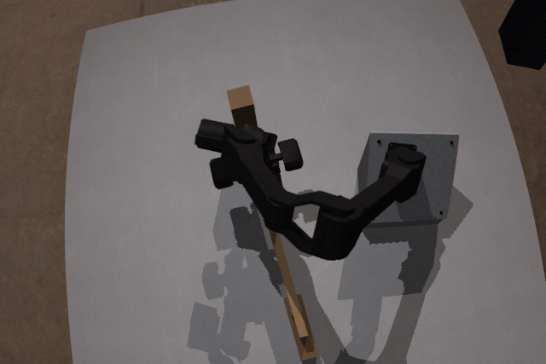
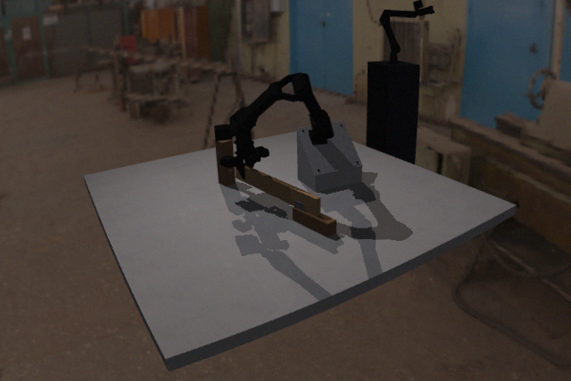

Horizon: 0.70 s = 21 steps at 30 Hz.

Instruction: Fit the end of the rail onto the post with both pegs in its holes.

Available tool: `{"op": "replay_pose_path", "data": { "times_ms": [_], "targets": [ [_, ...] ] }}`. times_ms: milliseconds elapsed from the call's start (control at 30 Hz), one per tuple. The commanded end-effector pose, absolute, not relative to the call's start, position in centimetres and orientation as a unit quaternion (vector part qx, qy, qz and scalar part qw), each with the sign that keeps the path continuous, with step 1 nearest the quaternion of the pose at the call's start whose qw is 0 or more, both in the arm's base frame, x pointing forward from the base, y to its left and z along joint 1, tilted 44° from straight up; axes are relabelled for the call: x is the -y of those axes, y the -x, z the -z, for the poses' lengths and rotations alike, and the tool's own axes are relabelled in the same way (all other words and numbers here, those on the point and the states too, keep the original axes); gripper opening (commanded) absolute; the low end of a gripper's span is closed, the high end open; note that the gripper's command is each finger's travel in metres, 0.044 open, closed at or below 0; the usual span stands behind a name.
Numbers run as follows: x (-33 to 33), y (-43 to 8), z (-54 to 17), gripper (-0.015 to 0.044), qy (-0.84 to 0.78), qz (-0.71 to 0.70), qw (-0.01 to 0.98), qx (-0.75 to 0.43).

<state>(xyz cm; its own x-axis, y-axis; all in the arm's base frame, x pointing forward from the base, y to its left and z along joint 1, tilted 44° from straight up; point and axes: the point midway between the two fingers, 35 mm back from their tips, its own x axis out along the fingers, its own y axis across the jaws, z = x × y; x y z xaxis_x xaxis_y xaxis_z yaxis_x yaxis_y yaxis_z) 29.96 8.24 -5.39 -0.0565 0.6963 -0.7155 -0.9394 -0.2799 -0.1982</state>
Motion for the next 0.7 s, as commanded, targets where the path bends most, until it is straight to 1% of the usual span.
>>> {"op": "replay_pose_path", "data": {
  "times_ms": [0,667],
  "targets": [
    [-7.93,-30.06,5.57,0.0000,0.372,-0.706,0.580,-0.164],
    [-7.59,-30.11,6.01,0.0000,0.372,-0.706,0.580,-0.164]
  ]
}}
